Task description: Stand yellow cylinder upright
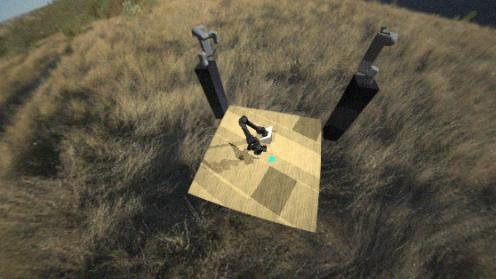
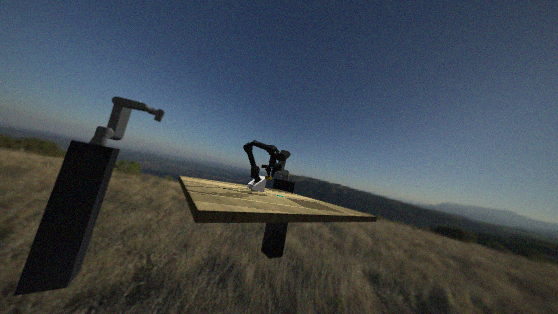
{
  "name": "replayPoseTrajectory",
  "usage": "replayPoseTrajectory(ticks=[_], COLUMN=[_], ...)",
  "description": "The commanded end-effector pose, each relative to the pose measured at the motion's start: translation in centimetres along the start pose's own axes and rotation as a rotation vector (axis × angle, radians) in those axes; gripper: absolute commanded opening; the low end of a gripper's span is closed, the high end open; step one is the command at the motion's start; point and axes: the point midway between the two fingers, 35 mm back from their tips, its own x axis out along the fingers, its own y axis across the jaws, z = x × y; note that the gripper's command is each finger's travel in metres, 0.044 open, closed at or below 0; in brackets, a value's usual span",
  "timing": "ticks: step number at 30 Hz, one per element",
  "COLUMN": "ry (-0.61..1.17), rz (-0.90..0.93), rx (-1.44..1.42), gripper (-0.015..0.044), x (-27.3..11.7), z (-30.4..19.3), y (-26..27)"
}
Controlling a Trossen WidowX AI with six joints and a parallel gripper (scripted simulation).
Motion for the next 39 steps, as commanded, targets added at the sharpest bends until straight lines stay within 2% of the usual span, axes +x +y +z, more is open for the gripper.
replayPoseTrajectory(ticks=[1,39], ry=[0.002,0.021], rz=[0.003,-0.019], rx=[-0.111,-0.966], gripper=[0.0105,0.0105], x=[-0.1,0.3], z=[0.5,0.4], y=[1.6,14.1])
